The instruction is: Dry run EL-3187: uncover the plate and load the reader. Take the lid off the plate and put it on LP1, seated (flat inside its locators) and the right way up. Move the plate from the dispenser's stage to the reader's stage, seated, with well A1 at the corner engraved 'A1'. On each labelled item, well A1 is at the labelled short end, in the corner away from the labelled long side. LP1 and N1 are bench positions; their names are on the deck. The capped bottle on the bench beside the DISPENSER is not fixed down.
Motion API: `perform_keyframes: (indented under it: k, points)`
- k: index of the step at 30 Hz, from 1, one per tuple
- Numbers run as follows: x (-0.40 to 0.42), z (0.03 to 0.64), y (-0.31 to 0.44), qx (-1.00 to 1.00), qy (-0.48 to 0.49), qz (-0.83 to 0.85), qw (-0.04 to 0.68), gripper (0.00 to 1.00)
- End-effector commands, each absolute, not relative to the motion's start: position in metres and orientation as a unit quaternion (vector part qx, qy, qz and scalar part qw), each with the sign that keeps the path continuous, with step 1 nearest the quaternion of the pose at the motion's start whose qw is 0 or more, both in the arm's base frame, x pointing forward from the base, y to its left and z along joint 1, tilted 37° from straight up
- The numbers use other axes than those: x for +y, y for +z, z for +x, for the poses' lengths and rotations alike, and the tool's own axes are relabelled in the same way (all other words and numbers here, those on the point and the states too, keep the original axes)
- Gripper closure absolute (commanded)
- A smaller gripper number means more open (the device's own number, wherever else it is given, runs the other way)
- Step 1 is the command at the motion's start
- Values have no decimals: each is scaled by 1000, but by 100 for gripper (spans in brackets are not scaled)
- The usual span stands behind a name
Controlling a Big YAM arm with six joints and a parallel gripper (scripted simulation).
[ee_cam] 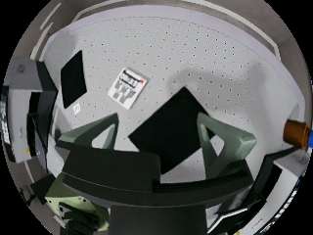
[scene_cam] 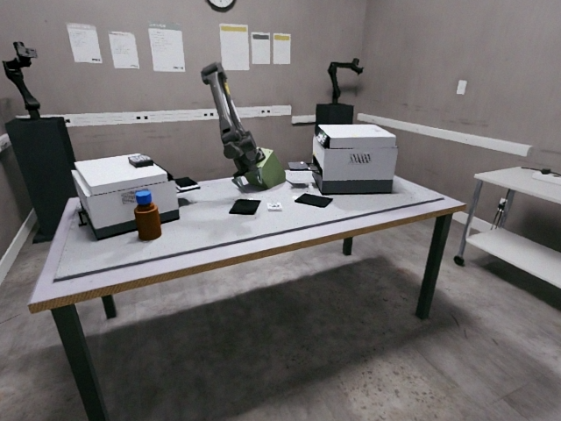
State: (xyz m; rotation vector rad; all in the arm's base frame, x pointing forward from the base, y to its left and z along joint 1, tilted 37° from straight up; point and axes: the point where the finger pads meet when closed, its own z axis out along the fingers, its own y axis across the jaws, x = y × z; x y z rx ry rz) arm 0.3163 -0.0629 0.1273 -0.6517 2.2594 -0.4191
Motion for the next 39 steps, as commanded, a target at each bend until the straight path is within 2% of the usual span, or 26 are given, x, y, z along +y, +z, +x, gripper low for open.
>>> perform_keyframes:
  k: [1, 8, 13, 18, 23, 25, 30, 35, 39]
  points:
    - [-54, 325, 138, 902, -128, -211, 355, 0]
    - [-38, 319, 129, 923, -101, -188, 319, 0]
    - [-17, 311, 114, 919, -105, -190, 330, 0]
    - [-2, 303, 107, 948, -79, -154, 267, 0]
    - [5, 302, 110, 954, -78, -140, 254, 0]
    - [13, 297, 108, 963, -78, -126, 225, 0]
    - [30, 281, 97, 960, -77, -126, 236, 0]
    - [43, 264, 90, 975, -93, -99, 177, 0]
    - [49, 259, 89, 976, -101, -94, 167, 0]
